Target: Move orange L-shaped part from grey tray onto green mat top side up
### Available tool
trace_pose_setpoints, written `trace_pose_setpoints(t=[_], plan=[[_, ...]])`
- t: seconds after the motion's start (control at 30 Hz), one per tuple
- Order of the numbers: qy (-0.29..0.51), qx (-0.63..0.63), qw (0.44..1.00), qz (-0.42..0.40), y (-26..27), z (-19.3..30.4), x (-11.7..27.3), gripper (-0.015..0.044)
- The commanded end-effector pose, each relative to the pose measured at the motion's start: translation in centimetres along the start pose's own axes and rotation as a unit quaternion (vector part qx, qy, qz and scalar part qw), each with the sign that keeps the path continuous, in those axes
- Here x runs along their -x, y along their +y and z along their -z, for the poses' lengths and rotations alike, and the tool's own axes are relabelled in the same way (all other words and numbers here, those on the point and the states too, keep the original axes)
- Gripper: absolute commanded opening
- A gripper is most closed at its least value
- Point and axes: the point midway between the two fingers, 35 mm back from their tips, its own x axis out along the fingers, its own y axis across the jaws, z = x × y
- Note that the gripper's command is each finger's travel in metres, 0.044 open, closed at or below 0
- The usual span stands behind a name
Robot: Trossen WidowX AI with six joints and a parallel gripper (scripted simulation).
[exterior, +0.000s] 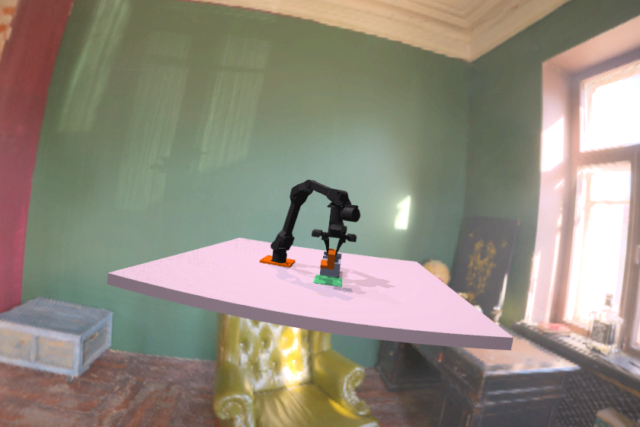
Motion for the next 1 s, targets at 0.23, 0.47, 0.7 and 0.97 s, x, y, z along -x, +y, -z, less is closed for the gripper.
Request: trace_pose_setpoints(t=[0.23,0.47,0.7,0.97], plan=[[0.002,0.003,1.000,0.000,-0.1,0.1,-1.9,0.0000],[0.002,0.003,1.000,0.000,-0.1,0.1,-3.0,0.0000],[0.002,0.003,1.000,0.000,-0.1,0.2,-4.1,0.0000],[0.002,0.003,1.000,0.000,-0.1,0.2,-4.2,0.0000]])
